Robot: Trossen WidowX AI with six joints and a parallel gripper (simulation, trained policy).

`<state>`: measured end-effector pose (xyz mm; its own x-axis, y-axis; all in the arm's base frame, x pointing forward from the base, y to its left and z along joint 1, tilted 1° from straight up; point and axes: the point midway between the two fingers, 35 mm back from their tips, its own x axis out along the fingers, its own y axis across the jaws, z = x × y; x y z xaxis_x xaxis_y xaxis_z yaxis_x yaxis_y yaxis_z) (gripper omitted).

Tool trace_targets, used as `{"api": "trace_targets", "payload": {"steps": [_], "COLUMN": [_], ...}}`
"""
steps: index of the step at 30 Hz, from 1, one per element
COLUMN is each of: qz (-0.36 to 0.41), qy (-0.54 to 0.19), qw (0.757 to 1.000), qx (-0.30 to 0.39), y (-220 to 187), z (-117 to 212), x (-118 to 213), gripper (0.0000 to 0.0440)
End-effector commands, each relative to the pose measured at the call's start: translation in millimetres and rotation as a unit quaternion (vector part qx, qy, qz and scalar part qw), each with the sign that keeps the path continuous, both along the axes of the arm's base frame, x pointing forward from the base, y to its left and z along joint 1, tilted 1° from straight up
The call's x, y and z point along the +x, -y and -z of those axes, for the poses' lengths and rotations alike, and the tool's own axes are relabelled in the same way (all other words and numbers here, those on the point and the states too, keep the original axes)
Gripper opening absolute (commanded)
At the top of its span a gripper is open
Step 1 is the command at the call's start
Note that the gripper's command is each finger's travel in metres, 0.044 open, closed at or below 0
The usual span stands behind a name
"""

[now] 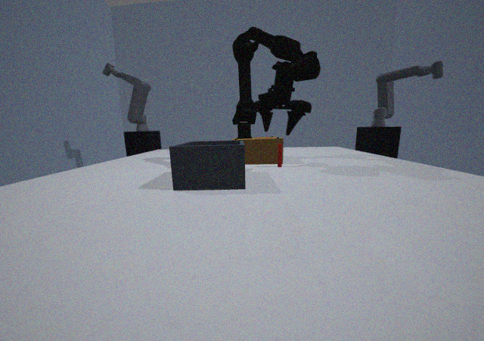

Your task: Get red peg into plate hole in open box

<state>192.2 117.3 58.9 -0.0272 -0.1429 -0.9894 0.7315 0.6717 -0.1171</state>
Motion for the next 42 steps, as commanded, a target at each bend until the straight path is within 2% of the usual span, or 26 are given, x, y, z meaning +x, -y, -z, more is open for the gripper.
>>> {"api": "trace_targets", "payload": {"steps": [1,16,23,33,42], "qz": [0.022,0.059,0.063,0.068,0.047], "qy": [-0.008,0.023,0.006,-0.022,0.015], "qw": [1.0,0.998,0.998,0.997,0.999], "qx": [-0.014,-0.003,-0.007,0.006,-0.004], "y": [4.8,1.0,3.0,2.3,10.3], "z": [17.6,77.6,90.5,91.7,73.4], "x": [-5.5,-12.2,-25.5,-27.0,-14.7], "gripper": [0.0421,0.0399,0.0258,0.0008,0.0]}}
